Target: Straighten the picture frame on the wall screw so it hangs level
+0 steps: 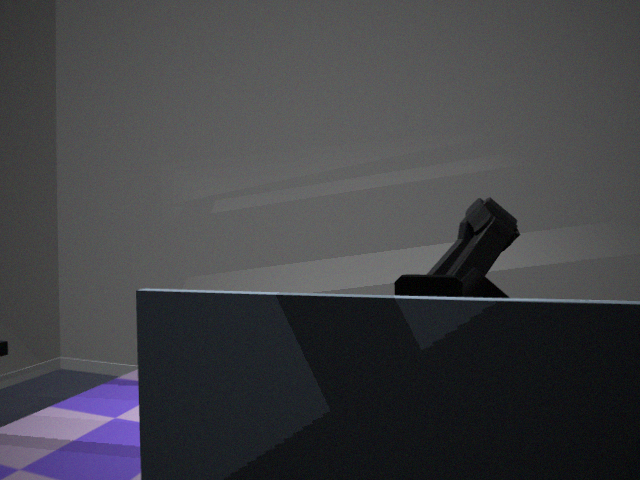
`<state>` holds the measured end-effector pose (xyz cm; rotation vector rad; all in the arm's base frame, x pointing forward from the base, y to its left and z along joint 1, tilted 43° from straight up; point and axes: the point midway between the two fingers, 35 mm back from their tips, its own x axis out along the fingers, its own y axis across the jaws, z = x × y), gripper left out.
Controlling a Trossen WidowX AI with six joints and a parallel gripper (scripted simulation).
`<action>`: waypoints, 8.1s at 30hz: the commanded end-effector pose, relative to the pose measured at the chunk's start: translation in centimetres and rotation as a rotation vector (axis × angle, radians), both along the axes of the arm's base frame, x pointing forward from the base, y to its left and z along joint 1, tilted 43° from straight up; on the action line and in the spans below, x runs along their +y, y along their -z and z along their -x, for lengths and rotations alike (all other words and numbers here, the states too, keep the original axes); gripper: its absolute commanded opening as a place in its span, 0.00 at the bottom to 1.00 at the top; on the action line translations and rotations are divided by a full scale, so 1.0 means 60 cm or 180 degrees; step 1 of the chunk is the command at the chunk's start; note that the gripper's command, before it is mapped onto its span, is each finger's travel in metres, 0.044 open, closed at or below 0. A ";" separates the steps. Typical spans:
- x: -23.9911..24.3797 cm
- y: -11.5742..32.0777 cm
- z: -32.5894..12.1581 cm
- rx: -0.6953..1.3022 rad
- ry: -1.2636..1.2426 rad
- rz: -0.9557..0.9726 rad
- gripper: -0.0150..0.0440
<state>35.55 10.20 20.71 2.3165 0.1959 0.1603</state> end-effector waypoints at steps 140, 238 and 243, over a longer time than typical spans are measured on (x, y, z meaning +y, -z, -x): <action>-0.085 -0.023 0.239 0.0357 0.0028 -0.0700 0.69; 0.009 -0.007 -0.008 0.0064 -0.0006 -0.0443 0.69; 0.009 -0.007 -0.008 0.0064 -0.0006 -0.0443 0.69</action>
